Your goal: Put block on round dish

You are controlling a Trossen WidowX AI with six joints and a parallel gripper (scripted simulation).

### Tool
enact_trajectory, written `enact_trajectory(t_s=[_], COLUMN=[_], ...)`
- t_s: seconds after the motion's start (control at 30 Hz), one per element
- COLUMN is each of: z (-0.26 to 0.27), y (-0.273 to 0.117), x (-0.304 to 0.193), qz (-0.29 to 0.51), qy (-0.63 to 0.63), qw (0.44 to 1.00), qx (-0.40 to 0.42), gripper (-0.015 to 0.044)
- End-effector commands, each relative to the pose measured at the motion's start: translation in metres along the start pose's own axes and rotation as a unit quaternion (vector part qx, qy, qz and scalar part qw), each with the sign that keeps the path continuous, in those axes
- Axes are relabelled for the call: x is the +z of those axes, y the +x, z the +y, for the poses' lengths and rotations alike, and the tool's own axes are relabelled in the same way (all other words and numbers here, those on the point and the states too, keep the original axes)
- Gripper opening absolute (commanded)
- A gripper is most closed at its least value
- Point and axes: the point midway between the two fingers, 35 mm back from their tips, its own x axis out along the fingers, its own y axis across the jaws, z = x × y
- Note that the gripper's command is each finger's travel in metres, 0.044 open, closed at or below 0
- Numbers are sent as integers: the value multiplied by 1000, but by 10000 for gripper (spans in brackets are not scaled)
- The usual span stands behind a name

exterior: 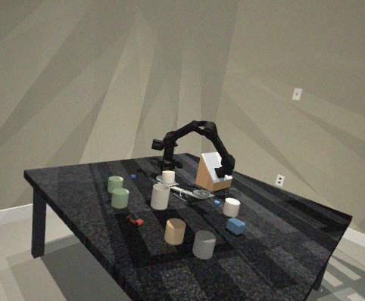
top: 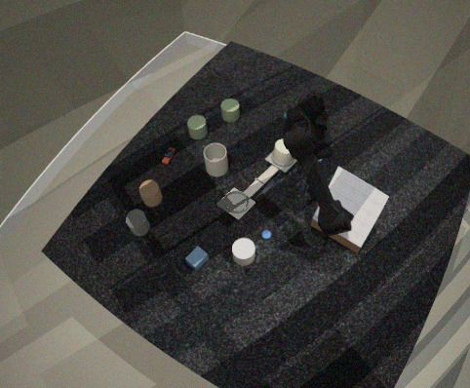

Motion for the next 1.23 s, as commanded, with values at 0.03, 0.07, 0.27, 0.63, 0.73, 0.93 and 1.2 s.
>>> enact_trajectory(t_s=[0.03, 0.07, 0.27, 0.63, 0.73, 0.93, 1.2], z=[0, 0, 0, -1, -1, 1, 1], y=[0, 0, 0, -58, -61, -105, -105], x=[0, 0, 0, 0, 0, 0, 0], qz=[0, 0, 0, -1, -1, -1, -1], qy=[0, 0, 0, 0, 0, 1, 1], qw=[1000, 1000, 1000, 1000, 1000, 1000, 1000], qx=[0, 0, 0, -3, -4, -10, -10], gripper=[157, 184, 341, 440, 440, 440, 440])
